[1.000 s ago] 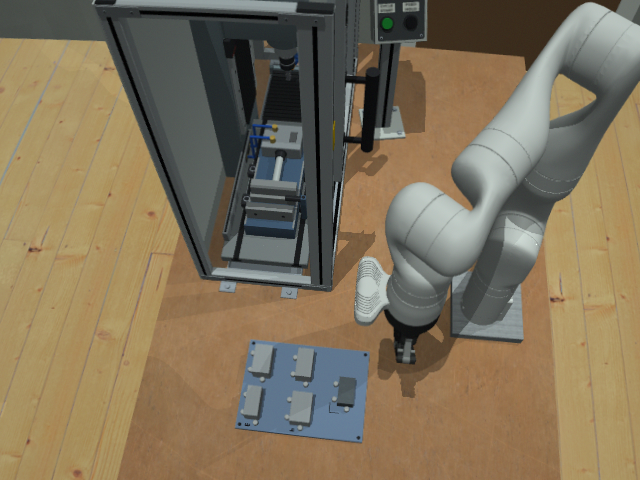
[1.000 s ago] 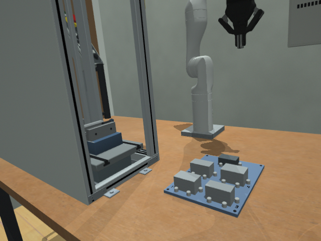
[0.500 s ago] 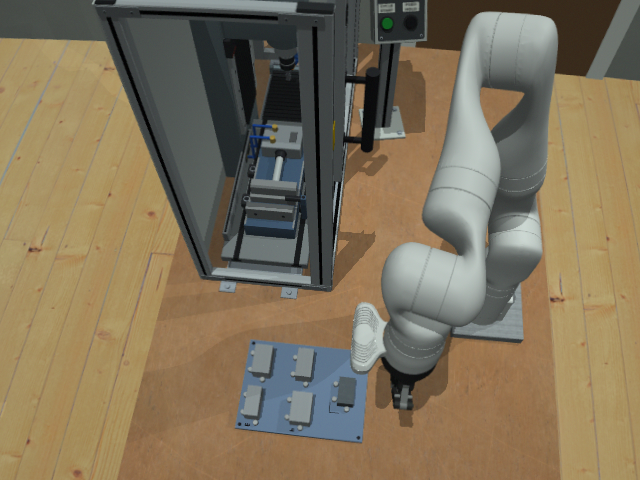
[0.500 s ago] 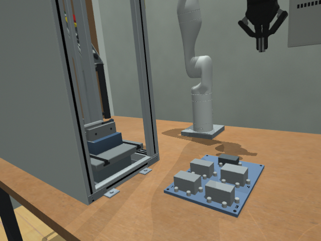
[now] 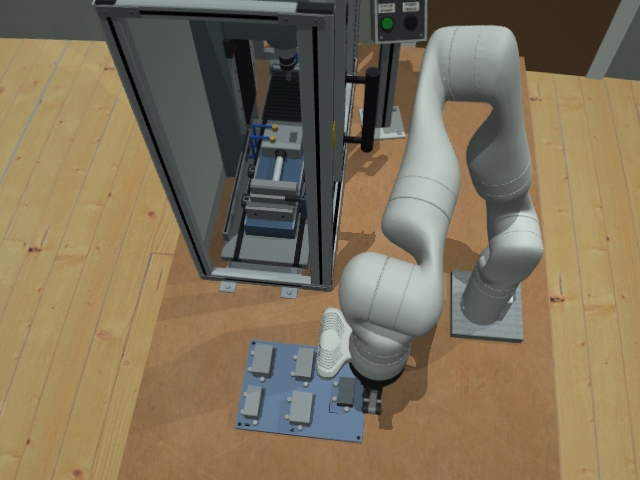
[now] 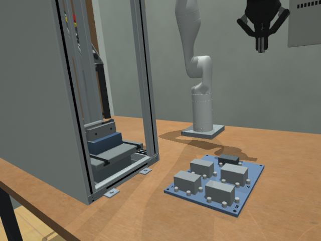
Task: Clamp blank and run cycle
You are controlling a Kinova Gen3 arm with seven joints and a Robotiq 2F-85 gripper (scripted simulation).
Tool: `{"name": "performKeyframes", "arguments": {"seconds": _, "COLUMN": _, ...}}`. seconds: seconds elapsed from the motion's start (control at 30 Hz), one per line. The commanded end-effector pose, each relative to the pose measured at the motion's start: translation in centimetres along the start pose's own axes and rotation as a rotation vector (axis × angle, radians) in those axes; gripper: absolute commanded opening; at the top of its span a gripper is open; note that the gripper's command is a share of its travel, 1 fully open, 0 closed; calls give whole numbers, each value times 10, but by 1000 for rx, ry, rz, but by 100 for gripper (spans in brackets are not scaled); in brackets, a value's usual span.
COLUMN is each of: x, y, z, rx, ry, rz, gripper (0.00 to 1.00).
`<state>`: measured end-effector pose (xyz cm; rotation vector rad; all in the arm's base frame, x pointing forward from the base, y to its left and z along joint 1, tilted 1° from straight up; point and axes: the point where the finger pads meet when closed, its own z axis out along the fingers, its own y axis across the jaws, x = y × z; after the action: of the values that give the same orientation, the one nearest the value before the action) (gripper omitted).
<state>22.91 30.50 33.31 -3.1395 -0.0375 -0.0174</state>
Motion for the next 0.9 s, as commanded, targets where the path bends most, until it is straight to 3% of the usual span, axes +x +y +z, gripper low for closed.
{"name": "performKeyframes", "arguments": {"seconds": 0.0, "x": 0, "y": 0, "z": 0, "rx": 1, "ry": 1, "rz": 0, "gripper": 10}}
{"name": "performKeyframes", "arguments": {"seconds": 0.07, "x": 0, "y": 0, "z": 0, "rx": 1, "ry": 1, "rz": 0, "gripper": 10}}
{"name": "performKeyframes", "arguments": {"seconds": 0.1, "x": 0, "y": 0, "z": 0, "rx": 1, "ry": 1, "rz": 0, "gripper": 100}}
{"name": "performKeyframes", "arguments": {"seconds": 0.87, "x": 0, "y": 0, "z": 0, "rx": 1, "ry": 1, "rz": 0, "gripper": 100}}
